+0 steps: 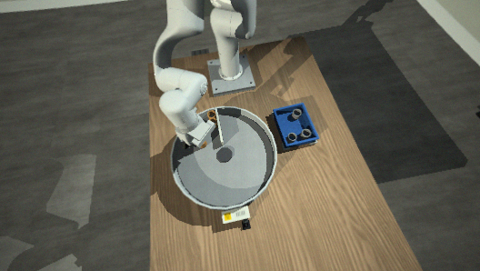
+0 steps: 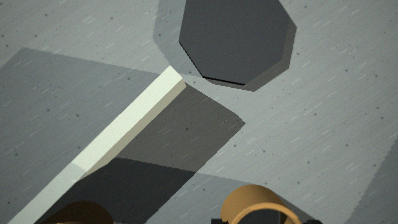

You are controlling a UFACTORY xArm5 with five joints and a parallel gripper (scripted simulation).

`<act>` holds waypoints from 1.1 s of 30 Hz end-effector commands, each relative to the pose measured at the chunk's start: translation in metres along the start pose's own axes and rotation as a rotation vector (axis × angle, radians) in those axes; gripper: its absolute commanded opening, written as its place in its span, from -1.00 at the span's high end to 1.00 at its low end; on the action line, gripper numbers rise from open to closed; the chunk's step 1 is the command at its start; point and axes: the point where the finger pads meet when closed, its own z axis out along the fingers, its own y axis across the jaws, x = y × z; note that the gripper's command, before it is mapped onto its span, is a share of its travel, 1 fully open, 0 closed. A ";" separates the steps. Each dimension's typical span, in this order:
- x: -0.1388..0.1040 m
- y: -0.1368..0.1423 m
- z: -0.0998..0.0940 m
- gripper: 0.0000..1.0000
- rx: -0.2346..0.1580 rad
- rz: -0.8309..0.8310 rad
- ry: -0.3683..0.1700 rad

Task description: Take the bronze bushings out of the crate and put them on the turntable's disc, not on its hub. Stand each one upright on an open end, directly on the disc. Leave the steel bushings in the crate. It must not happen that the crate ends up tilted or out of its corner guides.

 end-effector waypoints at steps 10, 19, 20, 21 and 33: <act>0.000 0.001 -0.001 0.02 -0.004 0.000 0.001; 0.000 0.001 -0.001 0.02 -0.004 0.000 0.001; 0.000 0.001 -0.001 0.02 -0.004 0.000 0.001; 0.000 0.001 -0.001 0.02 -0.004 0.000 0.001; 0.000 0.001 -0.001 0.02 -0.004 0.000 0.001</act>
